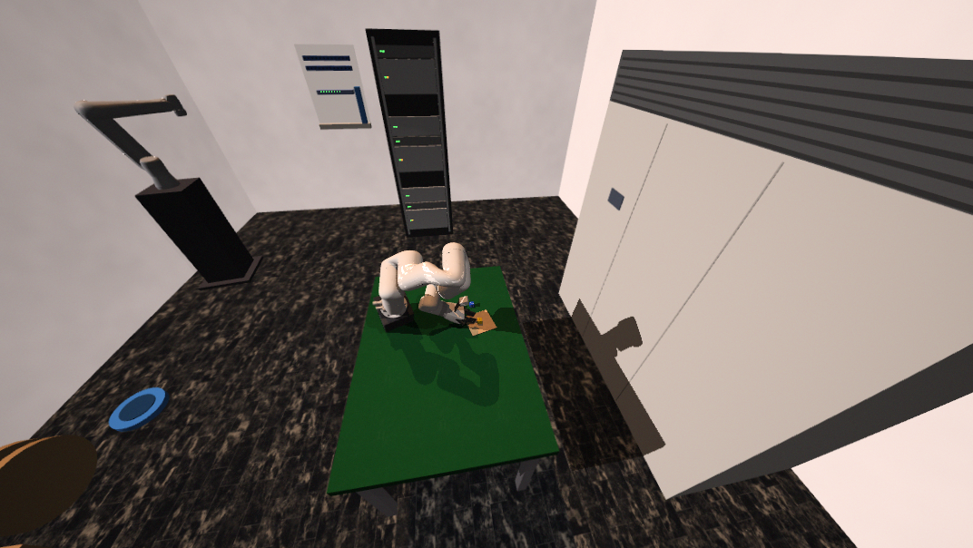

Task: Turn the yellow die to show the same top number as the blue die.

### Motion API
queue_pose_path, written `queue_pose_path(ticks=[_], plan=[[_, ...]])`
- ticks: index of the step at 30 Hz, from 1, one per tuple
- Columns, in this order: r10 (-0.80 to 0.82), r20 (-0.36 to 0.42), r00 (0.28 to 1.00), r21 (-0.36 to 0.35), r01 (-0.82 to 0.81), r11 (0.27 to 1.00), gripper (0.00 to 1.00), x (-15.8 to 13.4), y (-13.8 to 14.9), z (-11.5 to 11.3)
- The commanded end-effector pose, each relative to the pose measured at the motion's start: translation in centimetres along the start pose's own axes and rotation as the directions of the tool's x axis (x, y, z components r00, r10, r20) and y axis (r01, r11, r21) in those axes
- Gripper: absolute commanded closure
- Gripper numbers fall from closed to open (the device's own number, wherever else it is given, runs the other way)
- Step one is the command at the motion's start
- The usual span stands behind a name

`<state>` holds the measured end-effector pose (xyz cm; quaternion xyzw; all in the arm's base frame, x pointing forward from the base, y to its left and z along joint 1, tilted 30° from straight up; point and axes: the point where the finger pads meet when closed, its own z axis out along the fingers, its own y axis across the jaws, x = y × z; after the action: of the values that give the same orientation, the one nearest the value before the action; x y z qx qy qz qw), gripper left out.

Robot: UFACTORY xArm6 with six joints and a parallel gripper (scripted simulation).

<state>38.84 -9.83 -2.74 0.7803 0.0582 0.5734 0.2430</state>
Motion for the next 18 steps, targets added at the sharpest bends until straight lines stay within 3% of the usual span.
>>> queue_pose_path(ticks=[1,18], plan=[[0.000,-0.001,1.000,0.000,0.000,1.000,0.58,0.1,0.0,0.0],[0.000,-0.001,1.000,0.000,0.000,1.000,0.58,4.6,0.0,-2.5]])
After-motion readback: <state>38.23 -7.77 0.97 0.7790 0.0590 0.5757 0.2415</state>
